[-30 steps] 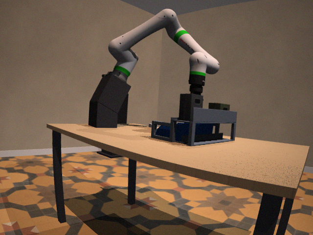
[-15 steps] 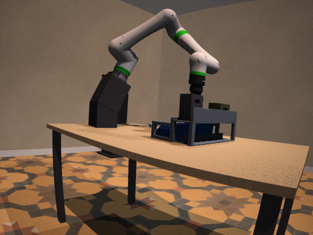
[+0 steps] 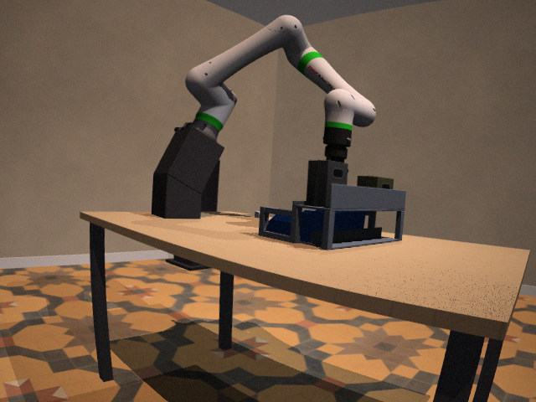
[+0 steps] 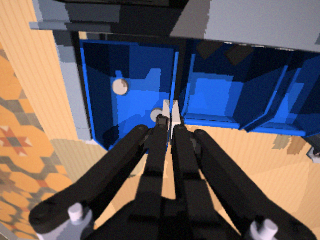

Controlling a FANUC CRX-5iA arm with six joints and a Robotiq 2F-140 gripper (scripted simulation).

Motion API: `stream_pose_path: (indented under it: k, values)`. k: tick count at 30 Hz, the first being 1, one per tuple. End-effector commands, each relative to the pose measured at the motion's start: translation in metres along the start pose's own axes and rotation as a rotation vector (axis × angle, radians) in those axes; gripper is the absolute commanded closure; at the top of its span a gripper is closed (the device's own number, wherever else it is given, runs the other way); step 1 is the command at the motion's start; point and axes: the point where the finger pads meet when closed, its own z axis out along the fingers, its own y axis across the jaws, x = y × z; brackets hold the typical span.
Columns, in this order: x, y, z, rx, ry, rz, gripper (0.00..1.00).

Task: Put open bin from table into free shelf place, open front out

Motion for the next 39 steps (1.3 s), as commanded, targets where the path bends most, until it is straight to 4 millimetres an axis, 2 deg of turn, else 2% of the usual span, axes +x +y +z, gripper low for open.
stream_pose_path:
  k: [1,39]
  values:
    - [0.0002,0.0000,-0.0002,0.000,0.000,0.000,1.00]
    - [-0.0008,0.0000,0.0020,0.000,0.029,0.000,1.00]
